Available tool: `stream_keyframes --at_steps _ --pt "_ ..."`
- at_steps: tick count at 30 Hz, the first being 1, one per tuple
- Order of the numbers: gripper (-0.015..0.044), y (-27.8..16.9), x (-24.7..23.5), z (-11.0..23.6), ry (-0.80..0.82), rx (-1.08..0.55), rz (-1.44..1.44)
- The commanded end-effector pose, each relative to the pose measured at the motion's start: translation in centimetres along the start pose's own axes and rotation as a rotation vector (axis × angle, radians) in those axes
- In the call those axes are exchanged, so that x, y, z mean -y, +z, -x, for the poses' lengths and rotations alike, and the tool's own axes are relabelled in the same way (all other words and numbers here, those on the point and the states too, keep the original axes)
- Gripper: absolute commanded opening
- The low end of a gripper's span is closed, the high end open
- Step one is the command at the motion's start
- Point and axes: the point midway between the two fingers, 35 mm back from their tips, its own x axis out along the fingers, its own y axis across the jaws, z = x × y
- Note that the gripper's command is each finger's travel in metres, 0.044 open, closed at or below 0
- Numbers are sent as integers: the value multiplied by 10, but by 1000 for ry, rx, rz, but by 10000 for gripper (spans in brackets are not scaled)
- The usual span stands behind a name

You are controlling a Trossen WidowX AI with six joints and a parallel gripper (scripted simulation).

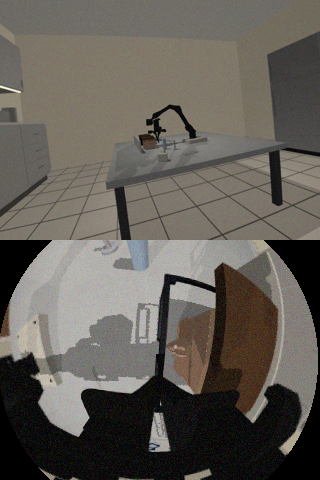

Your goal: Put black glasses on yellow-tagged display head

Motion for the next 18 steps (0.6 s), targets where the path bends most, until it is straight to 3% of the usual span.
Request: stream_keyframes --at_steps 1,18 --pt "0 0 6 1 -4 5 3" --pt "0 0 9 1 -4 5 3"
